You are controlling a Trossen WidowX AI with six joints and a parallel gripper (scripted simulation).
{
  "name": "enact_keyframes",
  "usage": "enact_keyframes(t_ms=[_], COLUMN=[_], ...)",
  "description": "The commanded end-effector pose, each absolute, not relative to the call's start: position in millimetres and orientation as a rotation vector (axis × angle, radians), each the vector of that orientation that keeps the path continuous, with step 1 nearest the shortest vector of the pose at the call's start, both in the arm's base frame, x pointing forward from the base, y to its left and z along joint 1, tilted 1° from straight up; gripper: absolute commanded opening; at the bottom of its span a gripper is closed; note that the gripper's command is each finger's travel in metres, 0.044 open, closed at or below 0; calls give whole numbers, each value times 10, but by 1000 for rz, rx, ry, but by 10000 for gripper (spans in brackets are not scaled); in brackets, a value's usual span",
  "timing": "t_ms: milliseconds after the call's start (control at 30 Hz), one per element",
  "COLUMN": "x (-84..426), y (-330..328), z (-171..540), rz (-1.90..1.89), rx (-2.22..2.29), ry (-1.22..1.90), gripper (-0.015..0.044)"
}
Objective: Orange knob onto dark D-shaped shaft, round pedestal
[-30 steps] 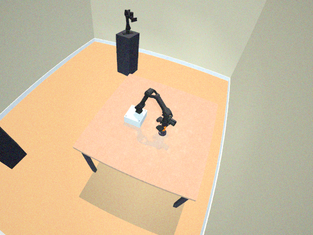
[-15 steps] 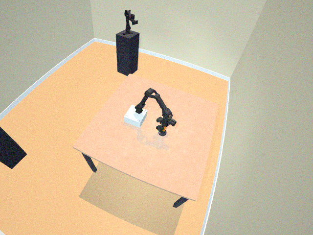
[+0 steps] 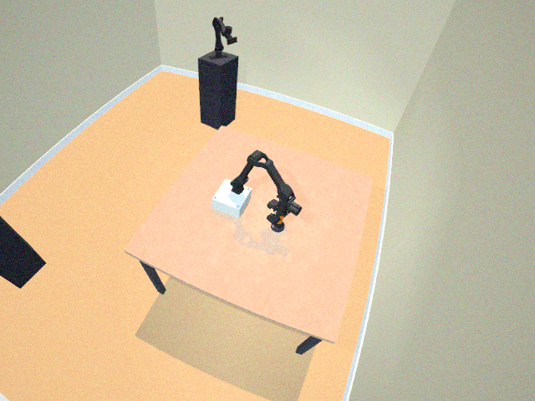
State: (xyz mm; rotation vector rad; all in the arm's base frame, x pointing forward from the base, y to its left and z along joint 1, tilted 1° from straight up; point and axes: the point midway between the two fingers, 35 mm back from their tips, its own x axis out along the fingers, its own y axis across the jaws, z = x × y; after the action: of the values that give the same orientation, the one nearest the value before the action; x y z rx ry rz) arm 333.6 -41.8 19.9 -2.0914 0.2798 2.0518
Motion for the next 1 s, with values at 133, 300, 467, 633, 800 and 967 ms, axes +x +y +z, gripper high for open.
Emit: enact_keyframes(t_ms=[133, 300, 467, 633, 800, 967], x=[3351, 3357, 3353, 3342, 3326, 3320], y=[-427, -429, -432, -434, -434, -431], z=[245, 246, 234, 215, 201, 207], rz=[2001, 1820, 1591, 1348, 1095, 835], rx=[-2048, -1864, -1629, -1380, -1122, -856], ry=[364, 620, 875, 1084, 1252, 1380], gripper=[0, 0, 0, 0, 0, 0])
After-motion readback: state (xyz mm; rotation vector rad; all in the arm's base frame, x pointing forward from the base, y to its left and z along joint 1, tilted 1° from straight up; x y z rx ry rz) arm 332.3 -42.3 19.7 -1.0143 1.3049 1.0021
